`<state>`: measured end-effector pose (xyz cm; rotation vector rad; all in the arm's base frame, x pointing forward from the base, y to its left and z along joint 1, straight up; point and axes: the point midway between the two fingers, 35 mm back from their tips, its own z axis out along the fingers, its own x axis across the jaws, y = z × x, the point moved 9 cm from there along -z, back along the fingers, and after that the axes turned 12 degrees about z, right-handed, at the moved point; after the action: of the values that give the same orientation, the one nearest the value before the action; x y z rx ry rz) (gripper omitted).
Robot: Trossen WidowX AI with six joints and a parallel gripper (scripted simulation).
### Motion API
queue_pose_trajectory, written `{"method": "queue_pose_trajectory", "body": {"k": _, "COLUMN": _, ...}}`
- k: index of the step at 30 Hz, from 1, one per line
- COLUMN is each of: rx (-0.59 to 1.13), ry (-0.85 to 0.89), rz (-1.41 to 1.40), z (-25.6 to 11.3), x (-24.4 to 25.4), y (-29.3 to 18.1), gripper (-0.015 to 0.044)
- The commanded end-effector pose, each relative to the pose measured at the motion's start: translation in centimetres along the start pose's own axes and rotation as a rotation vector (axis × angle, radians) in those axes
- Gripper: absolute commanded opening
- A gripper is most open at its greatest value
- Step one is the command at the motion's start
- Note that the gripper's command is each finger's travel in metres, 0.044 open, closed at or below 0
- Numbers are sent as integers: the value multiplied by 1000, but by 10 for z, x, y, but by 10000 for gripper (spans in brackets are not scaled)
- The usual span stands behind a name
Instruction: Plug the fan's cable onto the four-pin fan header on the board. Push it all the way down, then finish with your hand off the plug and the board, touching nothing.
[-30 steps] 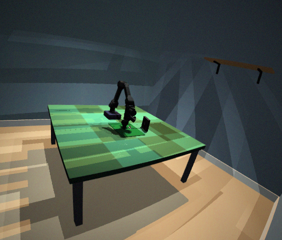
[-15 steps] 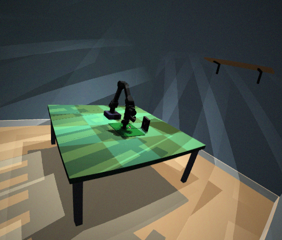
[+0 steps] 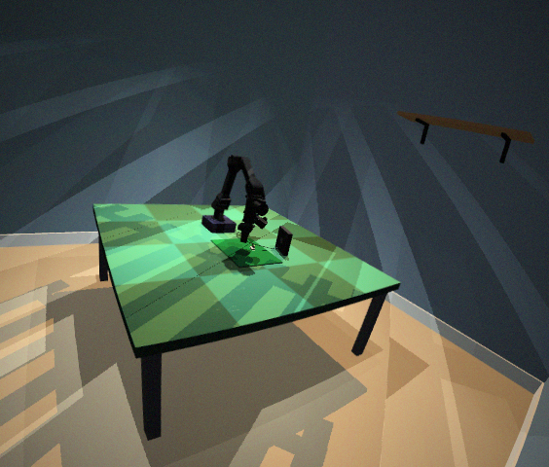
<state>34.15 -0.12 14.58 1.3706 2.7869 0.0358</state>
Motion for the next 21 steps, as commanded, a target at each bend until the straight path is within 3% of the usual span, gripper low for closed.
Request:
{"method": "queue_pose_trajectory", "body": {"k": 1, "rx": 6, "ry": -1, "rz": 94, "z": -1, "x": 7, "y": 3, "gripper": 0}}
{"method": "queue_pose_trajectory", "body": {"k": 21, "rx": 6, "ry": 2, "rz": 790, "z": 0, "x": 52, "y": 18, "gripper": 0}}
